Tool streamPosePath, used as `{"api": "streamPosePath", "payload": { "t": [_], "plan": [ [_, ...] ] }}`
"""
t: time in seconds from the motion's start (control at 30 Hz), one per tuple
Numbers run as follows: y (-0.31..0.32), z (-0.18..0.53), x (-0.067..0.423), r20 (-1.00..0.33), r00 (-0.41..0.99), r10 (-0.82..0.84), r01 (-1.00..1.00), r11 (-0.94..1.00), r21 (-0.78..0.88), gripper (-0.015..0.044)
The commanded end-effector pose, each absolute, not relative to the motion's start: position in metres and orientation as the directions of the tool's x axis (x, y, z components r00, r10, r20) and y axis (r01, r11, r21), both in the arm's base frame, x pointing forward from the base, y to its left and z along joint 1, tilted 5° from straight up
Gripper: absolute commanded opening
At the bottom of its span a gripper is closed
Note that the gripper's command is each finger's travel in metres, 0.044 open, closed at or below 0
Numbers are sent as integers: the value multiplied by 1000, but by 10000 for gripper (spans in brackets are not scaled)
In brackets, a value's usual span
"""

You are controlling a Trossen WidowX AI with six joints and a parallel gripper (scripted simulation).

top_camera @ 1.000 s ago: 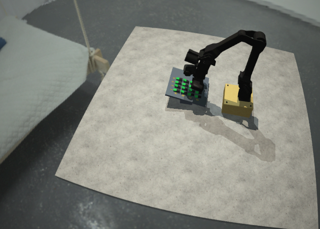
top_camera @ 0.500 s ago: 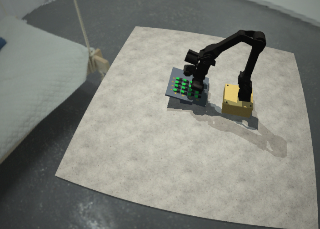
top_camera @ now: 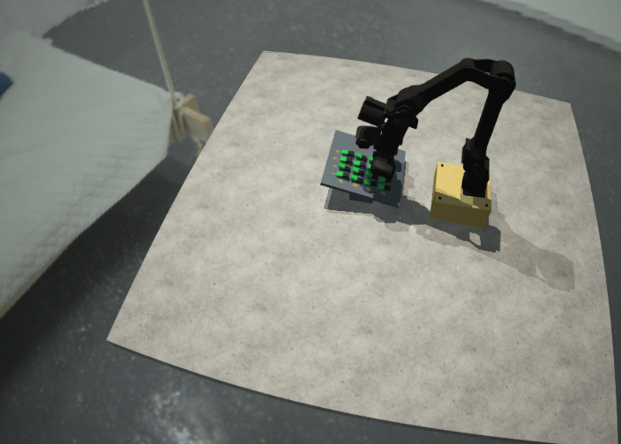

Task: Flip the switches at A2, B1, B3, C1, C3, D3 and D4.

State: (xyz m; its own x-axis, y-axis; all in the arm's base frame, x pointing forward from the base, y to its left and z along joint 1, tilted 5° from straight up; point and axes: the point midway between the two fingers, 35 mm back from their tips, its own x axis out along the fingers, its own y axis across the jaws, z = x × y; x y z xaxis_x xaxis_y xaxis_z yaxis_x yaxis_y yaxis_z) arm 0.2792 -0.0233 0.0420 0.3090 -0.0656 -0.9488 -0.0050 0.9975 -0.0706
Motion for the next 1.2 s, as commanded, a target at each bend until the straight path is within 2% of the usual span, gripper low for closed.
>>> {"api": "streamPosePath", "payload": {
  "t": [0.0,0.23,0.43,0.63,0.77,0.97,1.17],
  "plan": [
    [-23,41,279,-949,309,-61,-11,998,-68,0],
    [-23,44,279,-949,308,-65,-5,998,-70,0],
    [-19,103,262,-957,284,-62,-11,998,-68,0],
    [-19,103,260,-957,283,-62,-11,998,-68,0],
    [-19,97,242,-957,282,-62,-11,998,-68,0],
    [-21,65,252,-964,259,-63,-11,998,-68,0],
    [-22,62,253,-964,257,-63,-11,998,-68,0]
  ]
}}
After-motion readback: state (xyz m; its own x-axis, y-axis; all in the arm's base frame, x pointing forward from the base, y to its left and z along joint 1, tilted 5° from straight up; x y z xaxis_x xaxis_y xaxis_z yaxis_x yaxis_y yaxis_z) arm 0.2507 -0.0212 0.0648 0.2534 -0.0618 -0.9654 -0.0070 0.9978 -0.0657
